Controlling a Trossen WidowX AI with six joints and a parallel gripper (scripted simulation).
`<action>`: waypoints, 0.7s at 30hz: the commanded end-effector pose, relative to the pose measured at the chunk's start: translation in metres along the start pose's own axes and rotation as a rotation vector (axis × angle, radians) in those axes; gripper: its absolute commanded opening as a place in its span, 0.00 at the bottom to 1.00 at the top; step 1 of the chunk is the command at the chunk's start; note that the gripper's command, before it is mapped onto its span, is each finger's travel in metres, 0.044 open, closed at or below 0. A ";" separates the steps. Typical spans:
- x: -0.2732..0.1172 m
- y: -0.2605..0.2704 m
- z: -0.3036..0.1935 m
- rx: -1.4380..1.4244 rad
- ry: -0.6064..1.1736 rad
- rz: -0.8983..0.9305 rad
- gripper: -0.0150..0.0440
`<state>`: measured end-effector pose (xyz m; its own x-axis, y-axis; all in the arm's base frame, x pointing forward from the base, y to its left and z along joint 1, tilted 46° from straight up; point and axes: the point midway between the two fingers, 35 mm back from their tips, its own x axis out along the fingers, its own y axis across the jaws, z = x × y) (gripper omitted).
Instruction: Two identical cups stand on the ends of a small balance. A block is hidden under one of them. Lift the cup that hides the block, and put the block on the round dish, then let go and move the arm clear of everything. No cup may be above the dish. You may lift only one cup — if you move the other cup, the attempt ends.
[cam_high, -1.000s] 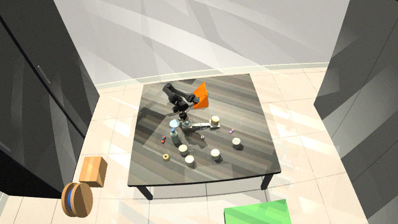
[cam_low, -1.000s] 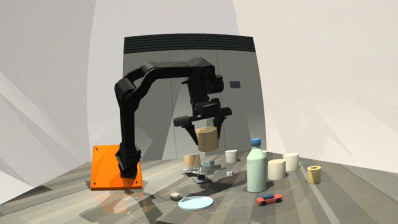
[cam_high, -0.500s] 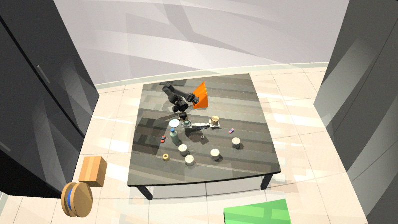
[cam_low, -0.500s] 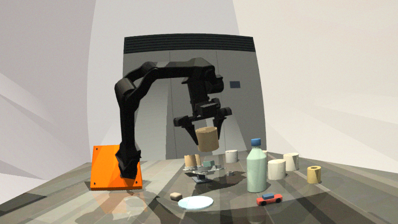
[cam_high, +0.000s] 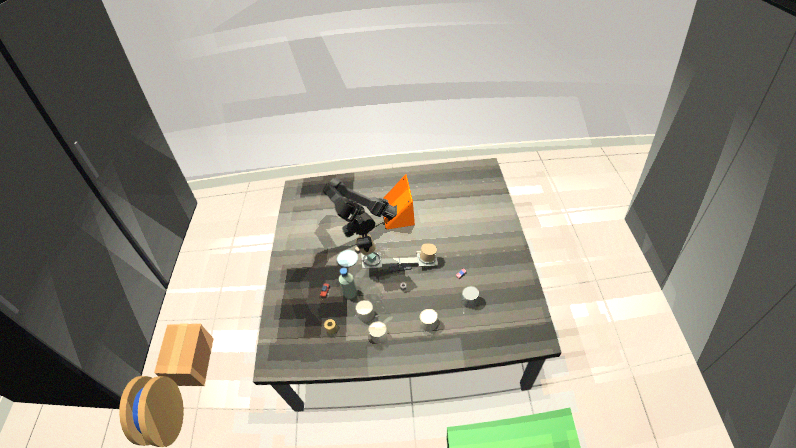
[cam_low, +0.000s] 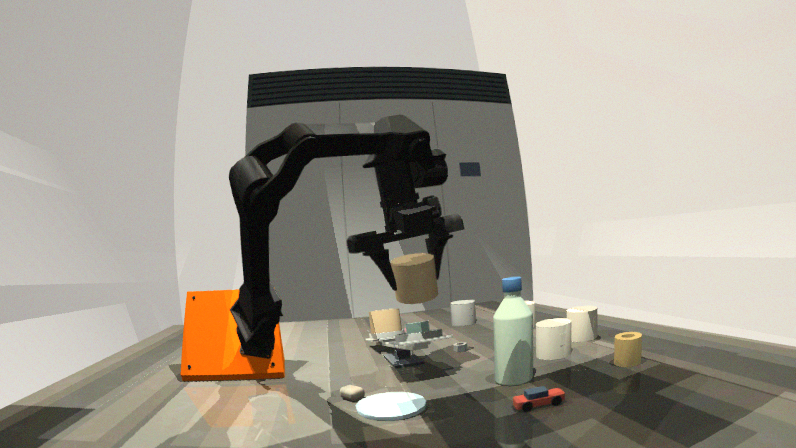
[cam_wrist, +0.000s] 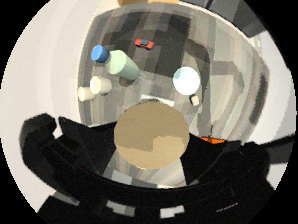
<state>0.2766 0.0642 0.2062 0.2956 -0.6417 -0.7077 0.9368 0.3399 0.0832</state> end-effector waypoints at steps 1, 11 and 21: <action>0.000 0.000 0.000 -0.001 0.000 0.001 0.25; 0.020 -0.027 0.044 0.012 0.032 -0.027 0.25; 0.040 -0.070 0.087 0.030 0.040 -0.055 0.25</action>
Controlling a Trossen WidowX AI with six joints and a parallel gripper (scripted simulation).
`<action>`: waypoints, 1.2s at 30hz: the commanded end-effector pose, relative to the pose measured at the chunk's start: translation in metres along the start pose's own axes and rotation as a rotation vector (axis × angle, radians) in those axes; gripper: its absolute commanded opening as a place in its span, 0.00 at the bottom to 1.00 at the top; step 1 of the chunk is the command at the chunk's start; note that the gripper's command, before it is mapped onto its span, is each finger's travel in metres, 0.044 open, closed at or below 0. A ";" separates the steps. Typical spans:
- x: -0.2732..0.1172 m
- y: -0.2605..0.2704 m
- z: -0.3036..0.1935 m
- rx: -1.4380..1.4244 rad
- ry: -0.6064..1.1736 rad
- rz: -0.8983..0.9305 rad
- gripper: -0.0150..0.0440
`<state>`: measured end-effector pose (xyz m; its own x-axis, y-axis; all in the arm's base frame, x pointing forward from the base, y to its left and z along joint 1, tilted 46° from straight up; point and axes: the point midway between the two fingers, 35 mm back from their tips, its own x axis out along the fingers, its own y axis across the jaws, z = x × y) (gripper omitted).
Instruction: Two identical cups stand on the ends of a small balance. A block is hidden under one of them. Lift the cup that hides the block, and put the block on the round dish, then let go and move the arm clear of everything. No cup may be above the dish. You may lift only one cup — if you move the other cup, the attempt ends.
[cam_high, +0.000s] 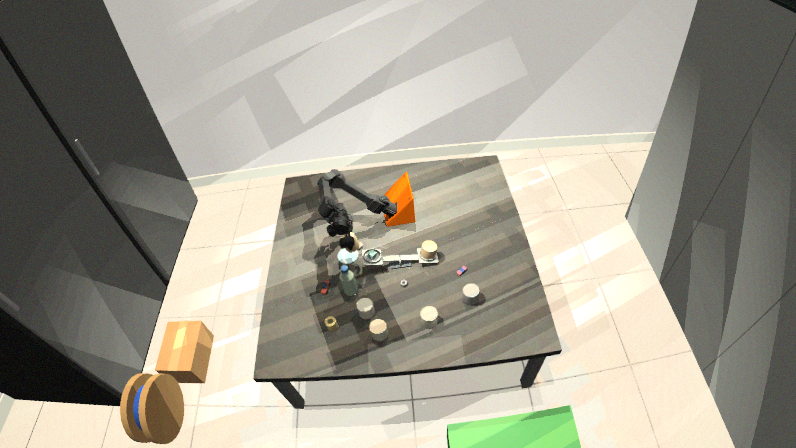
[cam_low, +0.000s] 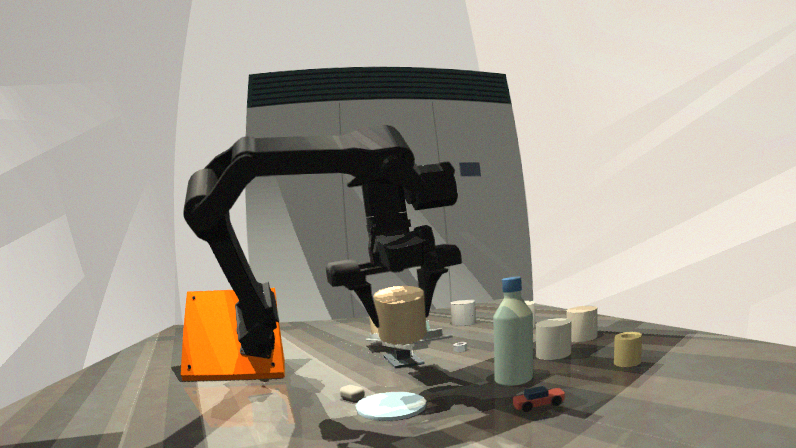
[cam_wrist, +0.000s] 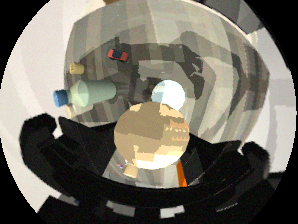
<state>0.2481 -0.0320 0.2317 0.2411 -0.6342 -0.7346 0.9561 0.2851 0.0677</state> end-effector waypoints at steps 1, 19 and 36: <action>0.006 -0.017 0.013 0.001 0.006 -0.007 0.25; 0.025 -0.106 0.059 0.027 -0.043 -0.055 0.25; 0.044 -0.139 0.066 0.032 -0.076 -0.081 0.25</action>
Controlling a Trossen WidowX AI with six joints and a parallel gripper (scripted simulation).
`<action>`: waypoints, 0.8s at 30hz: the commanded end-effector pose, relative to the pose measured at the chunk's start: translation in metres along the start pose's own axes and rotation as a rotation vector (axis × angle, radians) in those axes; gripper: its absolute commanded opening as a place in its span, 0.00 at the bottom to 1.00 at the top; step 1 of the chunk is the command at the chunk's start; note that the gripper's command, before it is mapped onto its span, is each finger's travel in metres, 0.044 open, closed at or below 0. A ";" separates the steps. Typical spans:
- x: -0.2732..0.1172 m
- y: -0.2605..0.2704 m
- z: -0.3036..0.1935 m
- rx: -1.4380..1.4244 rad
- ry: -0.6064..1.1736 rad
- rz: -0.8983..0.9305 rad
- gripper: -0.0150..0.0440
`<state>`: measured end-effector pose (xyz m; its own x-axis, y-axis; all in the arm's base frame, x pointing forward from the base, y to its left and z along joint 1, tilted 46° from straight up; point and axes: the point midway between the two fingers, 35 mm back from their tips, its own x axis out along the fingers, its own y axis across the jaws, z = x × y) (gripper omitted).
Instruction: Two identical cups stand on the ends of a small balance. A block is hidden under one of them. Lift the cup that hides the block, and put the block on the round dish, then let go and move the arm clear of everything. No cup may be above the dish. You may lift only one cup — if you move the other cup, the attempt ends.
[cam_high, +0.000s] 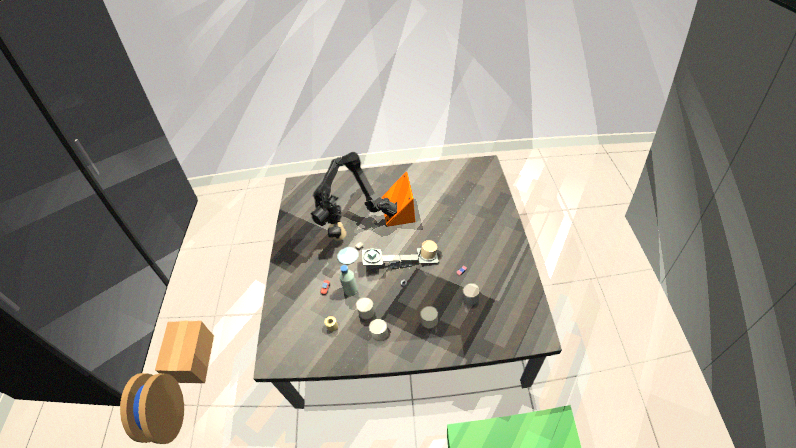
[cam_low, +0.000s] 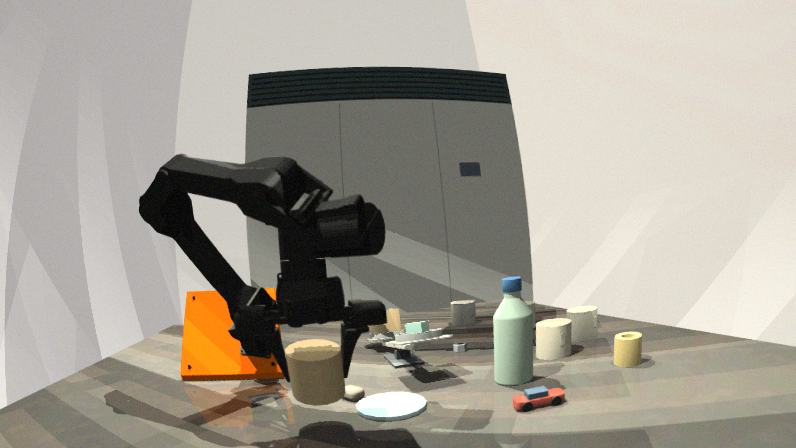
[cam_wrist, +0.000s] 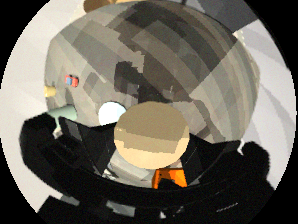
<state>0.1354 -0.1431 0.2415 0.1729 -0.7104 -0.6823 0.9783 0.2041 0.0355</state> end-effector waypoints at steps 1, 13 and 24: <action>0.010 0.000 -0.002 -0.005 0.004 0.001 0.25; 0.031 -0.001 -0.001 -0.006 -0.002 0.002 0.25; 0.049 -0.001 -0.001 -0.007 -0.004 0.002 0.25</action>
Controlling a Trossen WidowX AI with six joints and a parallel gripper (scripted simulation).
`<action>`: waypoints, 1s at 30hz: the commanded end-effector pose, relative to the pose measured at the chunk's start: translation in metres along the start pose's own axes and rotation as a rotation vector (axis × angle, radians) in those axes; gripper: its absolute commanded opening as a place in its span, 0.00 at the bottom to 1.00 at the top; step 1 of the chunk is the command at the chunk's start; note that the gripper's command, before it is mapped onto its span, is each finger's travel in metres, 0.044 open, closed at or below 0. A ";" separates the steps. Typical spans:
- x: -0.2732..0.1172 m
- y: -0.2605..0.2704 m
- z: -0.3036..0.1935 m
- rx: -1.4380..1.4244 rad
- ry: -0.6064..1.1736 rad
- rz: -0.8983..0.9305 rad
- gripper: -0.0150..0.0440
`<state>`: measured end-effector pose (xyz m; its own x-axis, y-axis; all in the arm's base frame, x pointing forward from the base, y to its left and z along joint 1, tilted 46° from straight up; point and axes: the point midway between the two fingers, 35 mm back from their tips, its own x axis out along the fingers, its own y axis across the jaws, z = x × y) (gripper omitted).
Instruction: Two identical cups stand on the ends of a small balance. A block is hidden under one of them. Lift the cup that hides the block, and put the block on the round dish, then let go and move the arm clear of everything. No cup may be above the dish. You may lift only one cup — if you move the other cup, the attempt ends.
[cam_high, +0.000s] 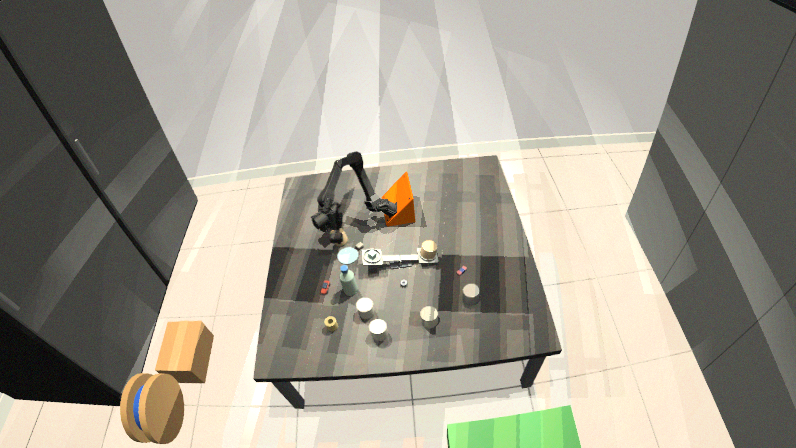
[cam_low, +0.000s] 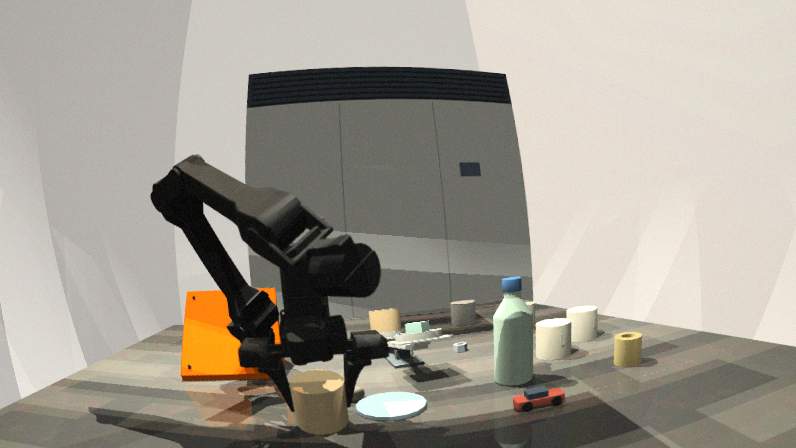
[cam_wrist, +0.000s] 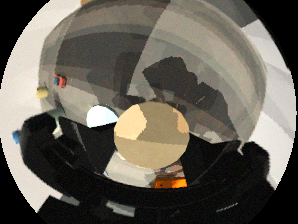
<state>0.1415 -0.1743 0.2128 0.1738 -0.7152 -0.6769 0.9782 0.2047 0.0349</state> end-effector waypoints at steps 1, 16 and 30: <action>0.000 0.000 0.000 0.000 0.000 0.000 0.30; -0.001 0.000 0.000 0.000 0.001 0.000 0.97; -0.054 0.004 -0.001 -0.009 0.009 0.021 0.87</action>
<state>0.1337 -0.1356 0.2438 0.1772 -0.7031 -0.6887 0.9754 0.2186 0.0278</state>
